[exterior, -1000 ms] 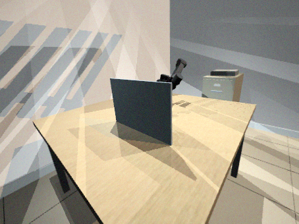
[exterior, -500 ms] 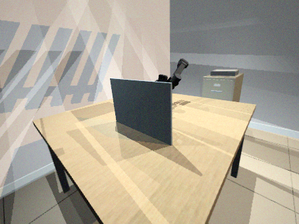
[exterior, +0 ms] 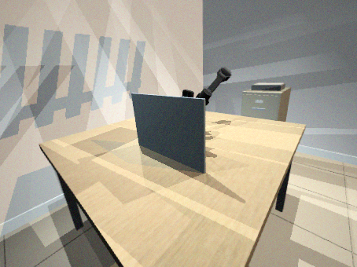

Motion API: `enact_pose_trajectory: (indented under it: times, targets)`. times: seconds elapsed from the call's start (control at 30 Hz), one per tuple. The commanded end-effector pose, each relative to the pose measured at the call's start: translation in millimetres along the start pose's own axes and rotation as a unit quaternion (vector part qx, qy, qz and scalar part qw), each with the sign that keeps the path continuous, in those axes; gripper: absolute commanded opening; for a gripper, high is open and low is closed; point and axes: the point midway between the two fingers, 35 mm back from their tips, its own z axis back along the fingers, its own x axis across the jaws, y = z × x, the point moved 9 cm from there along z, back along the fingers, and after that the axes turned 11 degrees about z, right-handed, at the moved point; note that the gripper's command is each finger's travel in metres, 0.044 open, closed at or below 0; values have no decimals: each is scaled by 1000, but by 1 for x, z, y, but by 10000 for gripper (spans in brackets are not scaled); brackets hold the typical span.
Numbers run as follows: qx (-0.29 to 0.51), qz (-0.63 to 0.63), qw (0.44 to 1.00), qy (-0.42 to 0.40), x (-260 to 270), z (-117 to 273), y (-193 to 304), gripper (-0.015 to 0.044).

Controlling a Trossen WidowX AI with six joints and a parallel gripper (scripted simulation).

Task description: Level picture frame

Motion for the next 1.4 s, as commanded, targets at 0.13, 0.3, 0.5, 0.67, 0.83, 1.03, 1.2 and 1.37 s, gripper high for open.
enact_pose_trajectory:
  times: [0.13, 0.3, 0.5, 0.67, 0.83, 1.03, 1.2, 1.37]
  targets:
    - [1, -1, 1000, 1, -4, -17, -3, 260]
    - [1, -1, 1000, 1, -4, -17, -3, 260]
    - [1, -1, 1000, 1, -4, -17, -3, 260]
    - [1, -1, 1000, 1, -3, -21, -3, 260]
    - [2, -1, 1000, 1, -3, -28, -2, 260]
    - [2, -1, 1000, 0, -3, -38, -2, 260]
    - [2, -1, 1000, 0, -3, -46, -2, 260]
    - [2, -1, 1000, 0, -3, -54, -3, 260]
